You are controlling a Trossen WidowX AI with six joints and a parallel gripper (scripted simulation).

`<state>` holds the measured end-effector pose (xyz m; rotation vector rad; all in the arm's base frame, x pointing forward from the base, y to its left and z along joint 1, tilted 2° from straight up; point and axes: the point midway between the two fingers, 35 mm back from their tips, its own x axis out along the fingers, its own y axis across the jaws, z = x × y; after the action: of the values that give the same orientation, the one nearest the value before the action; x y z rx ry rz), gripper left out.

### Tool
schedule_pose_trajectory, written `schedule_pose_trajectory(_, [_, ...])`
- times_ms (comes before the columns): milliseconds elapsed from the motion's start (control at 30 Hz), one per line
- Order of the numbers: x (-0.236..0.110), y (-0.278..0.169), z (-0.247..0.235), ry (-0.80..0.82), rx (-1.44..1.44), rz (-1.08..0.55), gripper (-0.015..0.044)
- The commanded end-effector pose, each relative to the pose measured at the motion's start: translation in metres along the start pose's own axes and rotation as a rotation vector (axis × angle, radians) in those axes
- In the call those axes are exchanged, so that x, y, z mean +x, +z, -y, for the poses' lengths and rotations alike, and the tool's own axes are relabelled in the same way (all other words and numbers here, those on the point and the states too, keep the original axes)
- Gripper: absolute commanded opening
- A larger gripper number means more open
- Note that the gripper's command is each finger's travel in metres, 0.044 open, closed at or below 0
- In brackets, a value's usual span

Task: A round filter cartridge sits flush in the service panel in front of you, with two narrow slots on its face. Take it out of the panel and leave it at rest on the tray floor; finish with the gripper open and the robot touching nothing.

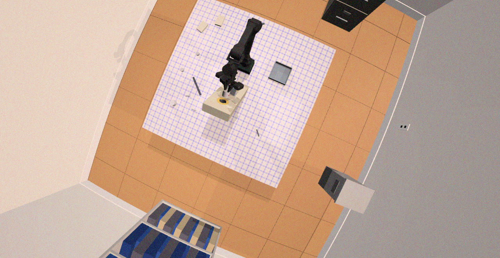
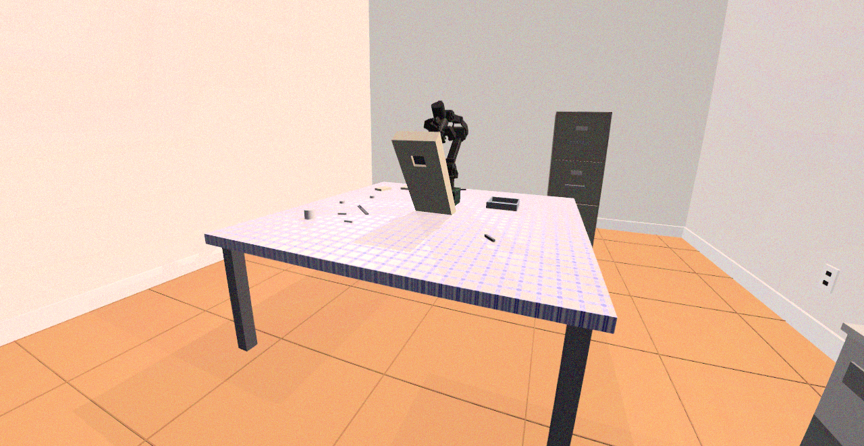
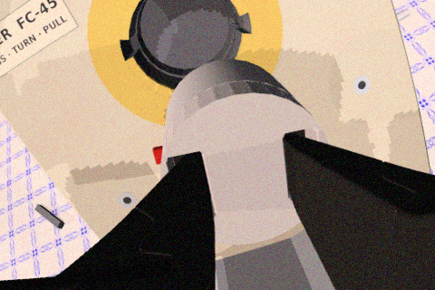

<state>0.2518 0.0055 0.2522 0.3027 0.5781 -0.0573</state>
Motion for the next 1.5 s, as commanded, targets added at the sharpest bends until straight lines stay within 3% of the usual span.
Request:
schedule_pose_trajectory(0, [0.0,-0.009,0.002,0.007,-0.007,0.011,0.0])
schedule_pose_trajectory(400, [0.007,-0.046,0.014,0.006,-0.007,0.01,0.0])
schedule_pose_trajectory(567, [0.007,-0.042,0.014,-0.001,0.0,-0.002,0.0113])
schedule_pose_trajectory(867, [0.007,-0.046,0.014,0.006,-0.007,0.01,0.0113])
schedule_pose_trajectory(1133, [-0.003,0.021,-0.007,0.007,-0.007,0.012,0.0113])
schedule_pose_trajectory(1267, [-0.003,0.027,-0.009,0.007,-0.007,0.012,0.0113])
schedule_pose_trajectory(1467, [-0.03,0.063,-0.02,0.008,-0.004,0.021,0.0271])
